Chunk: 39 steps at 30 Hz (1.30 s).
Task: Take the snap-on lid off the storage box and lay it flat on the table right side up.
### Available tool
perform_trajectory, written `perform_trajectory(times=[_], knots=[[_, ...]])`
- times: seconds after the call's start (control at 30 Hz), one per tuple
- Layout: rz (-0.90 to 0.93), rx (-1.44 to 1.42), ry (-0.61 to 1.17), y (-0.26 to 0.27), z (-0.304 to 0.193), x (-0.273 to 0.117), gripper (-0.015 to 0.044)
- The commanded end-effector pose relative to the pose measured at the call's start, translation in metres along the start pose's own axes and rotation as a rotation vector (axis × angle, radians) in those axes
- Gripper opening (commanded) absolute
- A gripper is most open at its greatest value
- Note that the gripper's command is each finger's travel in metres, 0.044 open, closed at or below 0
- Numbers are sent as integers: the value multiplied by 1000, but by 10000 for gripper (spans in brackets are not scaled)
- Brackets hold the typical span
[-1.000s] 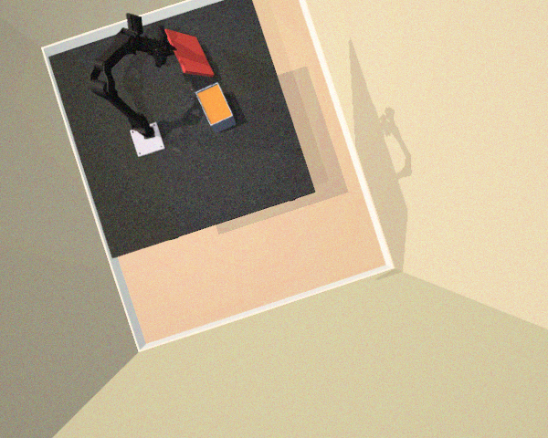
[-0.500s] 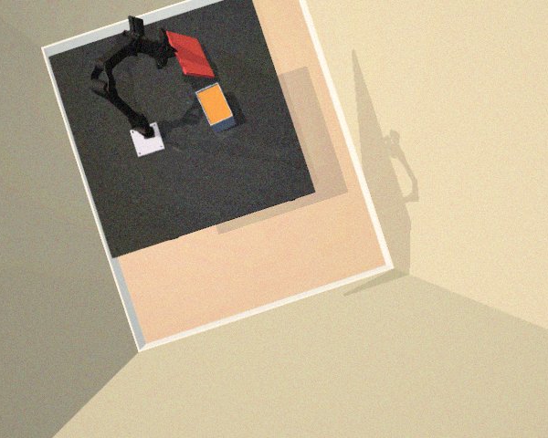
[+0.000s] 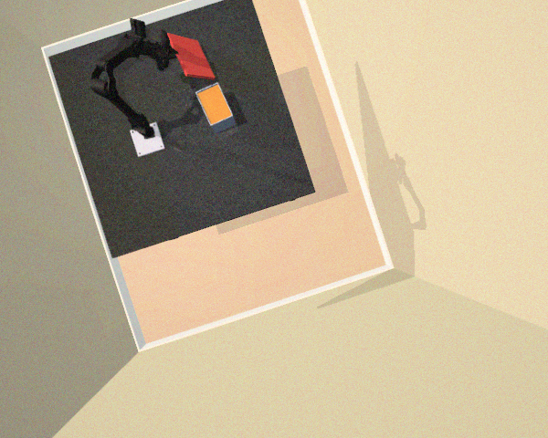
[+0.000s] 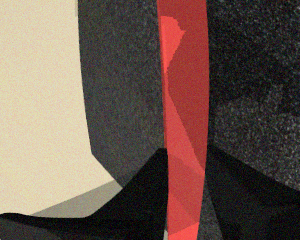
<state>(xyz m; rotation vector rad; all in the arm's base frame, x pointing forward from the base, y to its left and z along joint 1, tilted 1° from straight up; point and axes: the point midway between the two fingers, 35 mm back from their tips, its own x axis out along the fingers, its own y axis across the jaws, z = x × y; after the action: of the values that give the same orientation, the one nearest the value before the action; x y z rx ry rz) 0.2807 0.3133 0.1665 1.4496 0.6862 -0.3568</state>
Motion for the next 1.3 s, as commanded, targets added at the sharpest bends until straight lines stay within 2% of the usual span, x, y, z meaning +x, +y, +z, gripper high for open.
perform_trajectory(times=[0.0,1.27], knots=[[6,2,-2,-1,0,2,0],[6,2,-2,-24,0,22,0]])
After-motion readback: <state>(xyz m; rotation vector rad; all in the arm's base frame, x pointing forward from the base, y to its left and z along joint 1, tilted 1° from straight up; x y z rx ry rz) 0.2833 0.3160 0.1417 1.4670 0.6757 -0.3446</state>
